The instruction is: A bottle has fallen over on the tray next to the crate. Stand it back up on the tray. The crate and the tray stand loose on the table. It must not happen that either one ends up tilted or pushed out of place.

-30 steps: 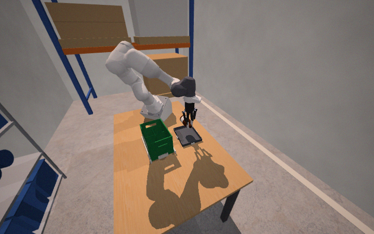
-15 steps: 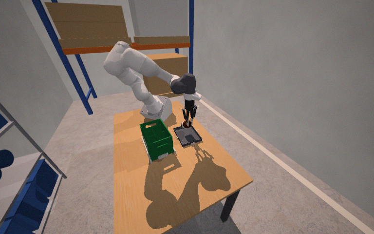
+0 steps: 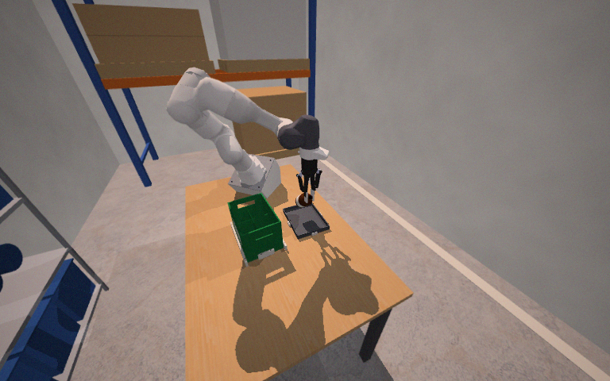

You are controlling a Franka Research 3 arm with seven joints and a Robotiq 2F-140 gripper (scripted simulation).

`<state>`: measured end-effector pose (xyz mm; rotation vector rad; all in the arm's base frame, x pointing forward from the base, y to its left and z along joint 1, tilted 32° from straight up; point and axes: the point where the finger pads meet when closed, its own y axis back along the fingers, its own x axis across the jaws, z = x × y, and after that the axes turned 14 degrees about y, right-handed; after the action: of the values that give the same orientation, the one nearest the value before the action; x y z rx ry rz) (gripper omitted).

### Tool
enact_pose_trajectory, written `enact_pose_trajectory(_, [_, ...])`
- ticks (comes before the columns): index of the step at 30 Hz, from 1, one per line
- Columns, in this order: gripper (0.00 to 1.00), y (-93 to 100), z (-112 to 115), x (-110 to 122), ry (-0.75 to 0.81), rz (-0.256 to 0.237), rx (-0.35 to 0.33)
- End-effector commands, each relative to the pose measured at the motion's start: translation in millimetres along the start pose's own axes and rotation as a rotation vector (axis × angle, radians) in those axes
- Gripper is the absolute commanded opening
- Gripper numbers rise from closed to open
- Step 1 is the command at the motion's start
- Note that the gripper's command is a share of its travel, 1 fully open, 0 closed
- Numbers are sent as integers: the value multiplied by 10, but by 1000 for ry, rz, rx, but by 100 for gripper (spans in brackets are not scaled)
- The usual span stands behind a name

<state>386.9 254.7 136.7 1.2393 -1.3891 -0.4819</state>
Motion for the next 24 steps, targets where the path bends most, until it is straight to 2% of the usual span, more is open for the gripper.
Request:
enact_pose_trajectory(1, [0, 47, 4, -3, -3, 1, -1])
enact_pose_trajectory(24, [0, 135, 4, -3, -3, 1, -1])
